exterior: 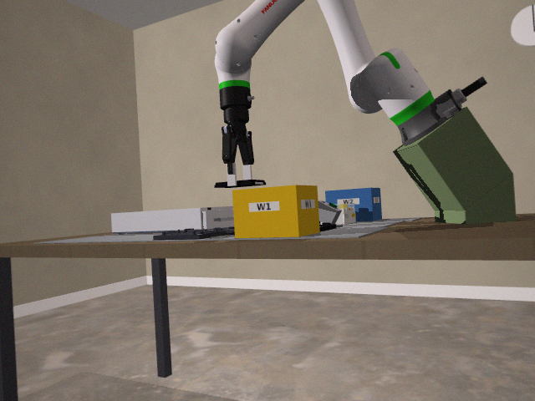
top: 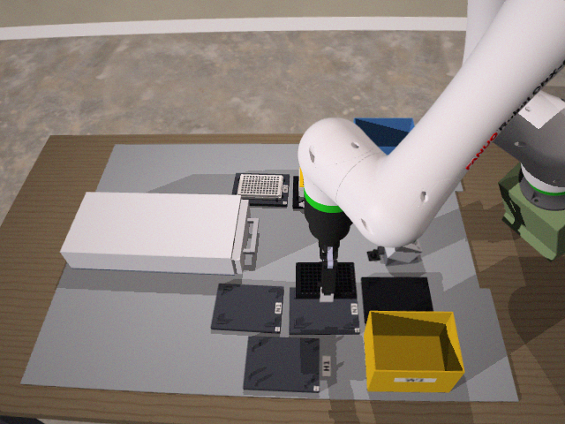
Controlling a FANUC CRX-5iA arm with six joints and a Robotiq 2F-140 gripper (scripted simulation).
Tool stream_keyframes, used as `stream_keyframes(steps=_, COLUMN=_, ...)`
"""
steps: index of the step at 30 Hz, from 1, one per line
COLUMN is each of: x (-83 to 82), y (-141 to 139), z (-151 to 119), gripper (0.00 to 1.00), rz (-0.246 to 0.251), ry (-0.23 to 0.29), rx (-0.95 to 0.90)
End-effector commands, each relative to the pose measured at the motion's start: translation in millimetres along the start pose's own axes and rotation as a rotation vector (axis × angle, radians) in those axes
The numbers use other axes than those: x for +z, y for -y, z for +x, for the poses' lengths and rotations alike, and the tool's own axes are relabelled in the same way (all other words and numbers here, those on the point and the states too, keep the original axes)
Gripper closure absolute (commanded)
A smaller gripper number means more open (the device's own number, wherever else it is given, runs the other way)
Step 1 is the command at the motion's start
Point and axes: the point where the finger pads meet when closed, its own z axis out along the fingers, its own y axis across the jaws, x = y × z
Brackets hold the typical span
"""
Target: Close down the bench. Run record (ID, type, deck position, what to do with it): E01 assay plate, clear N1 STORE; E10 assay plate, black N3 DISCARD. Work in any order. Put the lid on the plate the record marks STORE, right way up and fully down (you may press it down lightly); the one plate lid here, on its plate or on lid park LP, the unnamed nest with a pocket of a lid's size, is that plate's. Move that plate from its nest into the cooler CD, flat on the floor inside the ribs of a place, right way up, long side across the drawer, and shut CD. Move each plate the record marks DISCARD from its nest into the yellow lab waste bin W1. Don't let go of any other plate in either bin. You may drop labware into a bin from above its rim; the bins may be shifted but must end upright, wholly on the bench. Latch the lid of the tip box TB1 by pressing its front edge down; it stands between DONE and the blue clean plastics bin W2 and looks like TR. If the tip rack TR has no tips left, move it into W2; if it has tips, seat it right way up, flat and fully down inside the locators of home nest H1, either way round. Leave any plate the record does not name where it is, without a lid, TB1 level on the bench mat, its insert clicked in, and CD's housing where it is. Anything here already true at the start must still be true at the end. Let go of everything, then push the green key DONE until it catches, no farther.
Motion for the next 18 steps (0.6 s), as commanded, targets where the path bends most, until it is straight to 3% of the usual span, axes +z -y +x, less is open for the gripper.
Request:
stream_keyframes(steps=1, x=-0.4, y=0.1, z=0.2, gripper=1.0, rz=0.0, ry=0.0, rx=0.0)
stream_keyframes(steps=18, x=-0.4, y=21.9, z=-30.1, gripper=1.0, rz=0.0, ry=0.0, rx=0.023)
